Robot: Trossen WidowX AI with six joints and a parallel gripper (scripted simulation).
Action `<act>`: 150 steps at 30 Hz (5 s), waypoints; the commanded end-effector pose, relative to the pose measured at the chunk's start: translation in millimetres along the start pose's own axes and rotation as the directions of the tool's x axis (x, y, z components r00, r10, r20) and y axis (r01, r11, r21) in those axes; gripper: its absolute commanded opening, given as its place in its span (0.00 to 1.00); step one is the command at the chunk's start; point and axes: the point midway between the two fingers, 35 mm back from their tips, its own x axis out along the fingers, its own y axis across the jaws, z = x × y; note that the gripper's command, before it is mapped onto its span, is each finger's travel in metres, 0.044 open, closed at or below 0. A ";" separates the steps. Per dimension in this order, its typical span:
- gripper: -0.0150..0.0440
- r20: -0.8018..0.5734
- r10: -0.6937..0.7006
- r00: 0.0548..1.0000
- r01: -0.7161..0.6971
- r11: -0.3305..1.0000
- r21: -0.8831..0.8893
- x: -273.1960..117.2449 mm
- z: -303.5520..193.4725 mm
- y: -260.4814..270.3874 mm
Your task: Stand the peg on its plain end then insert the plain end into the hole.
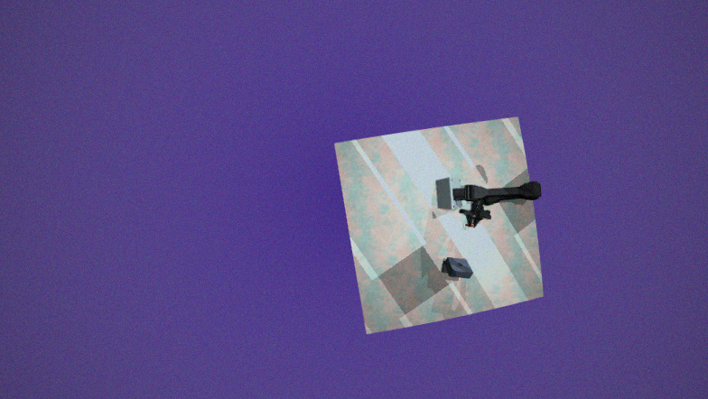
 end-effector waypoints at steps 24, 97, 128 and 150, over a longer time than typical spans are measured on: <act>0.47 0.001 0.000 1.000 0.000 1.000 -0.001 0.1 0.2 -0.1; 1.00 -0.401 -0.283 0.871 0.111 0.909 -0.401 6.6 112.7 -17.8; 1.00 -0.957 -0.210 0.201 -0.011 0.976 -0.216 10.5 76.1 -15.2; 1.00 -0.995 0.006 0.103 -0.088 0.996 -0.003 21.3 86.8 0.1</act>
